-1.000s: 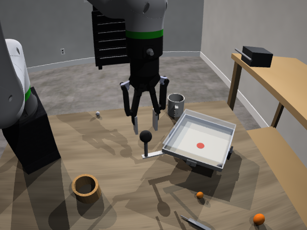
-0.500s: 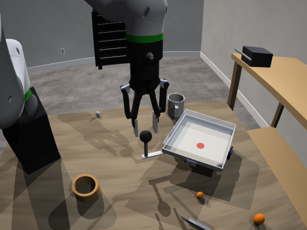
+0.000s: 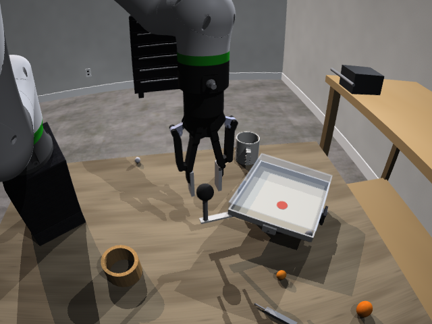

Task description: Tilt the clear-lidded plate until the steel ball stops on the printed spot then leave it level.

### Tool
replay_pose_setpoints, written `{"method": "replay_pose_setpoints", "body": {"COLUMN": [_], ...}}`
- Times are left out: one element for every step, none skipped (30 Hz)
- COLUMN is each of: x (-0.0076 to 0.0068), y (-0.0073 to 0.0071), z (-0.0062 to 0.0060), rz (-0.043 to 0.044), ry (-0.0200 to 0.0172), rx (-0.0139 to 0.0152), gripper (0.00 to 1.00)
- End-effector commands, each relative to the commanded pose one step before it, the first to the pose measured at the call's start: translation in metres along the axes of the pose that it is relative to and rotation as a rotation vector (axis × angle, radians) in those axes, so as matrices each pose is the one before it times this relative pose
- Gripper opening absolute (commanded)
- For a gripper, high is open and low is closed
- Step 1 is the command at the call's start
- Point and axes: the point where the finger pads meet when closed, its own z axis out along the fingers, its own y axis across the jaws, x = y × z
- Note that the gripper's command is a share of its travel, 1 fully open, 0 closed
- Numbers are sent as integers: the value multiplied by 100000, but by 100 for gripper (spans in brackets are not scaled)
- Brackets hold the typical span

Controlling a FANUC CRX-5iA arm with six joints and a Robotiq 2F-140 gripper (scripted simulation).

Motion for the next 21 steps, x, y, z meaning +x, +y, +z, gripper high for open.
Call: {"method": "replay_pose_setpoints", "body": {"x": [0,0,0,0,0,0,0,0,0,0,0,0,0,0,0,0,0,0,0,0,0], "y": [22,0,0,1,1,0,0,0,0,0,0,0,0,0,0,0,0,0,0,0,0], "z": [142,0,0,48,44,40,35,31,27,23,19,16,12,9,6,4,2,1,0,0,0], "rz": [3,0,0,0,0,0,0,0,0,0,0,0,0,0,0,0,0,0,0,0,0], "ry": [-11,0,0,0,0,0,0,0,0,0,0,0,0,0,0,0,0,0,0,0,0], "rx": [-38,0,0,0,0,0,0,0,0,0,0,0,0,0,0,0,0,0,0,0,0], "gripper": [42,42,42,42,42,42,42,42,42,42,42,42,42,42,42,42,42,42,42,42,42]}}
